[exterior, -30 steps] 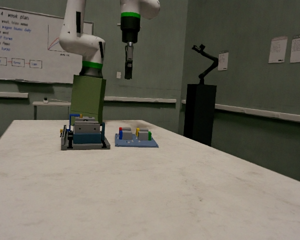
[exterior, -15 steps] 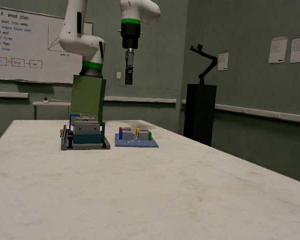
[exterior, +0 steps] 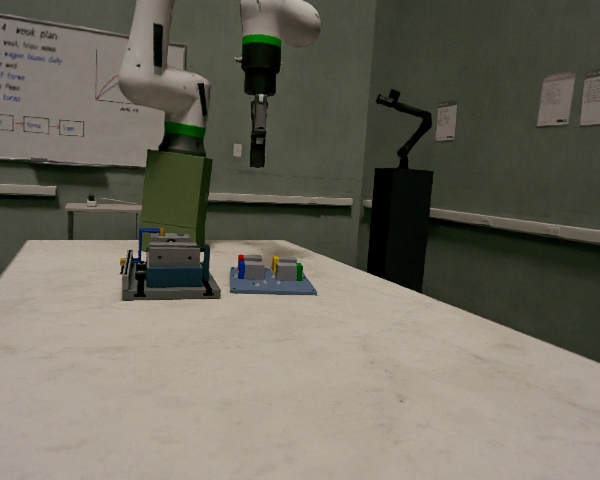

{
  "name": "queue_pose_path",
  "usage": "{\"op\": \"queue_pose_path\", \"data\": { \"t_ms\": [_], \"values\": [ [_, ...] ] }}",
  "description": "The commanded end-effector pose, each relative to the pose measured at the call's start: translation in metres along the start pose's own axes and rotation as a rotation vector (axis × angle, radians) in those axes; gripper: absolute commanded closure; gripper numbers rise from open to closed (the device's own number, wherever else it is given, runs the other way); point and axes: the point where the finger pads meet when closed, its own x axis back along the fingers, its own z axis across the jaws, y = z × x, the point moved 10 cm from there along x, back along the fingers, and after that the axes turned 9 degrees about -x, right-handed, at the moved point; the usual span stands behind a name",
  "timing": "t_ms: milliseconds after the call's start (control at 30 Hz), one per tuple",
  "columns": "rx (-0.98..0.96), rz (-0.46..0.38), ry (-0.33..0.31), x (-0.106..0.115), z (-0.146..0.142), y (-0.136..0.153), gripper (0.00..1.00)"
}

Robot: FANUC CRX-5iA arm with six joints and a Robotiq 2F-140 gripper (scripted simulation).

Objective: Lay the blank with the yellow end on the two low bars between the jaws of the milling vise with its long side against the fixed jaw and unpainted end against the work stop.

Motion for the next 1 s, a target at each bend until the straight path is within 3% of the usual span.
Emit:
{"op": "queue_pose_path", "data": {
  "t_ms": [0,967],
  "values": [
    [0.000,0.001,0.001,0.0013,0.0004,-0.0002,0.00],
    [0.000,0.001,0.001,0.0063,0.0002,0.0004,0.00]
  ]
}}
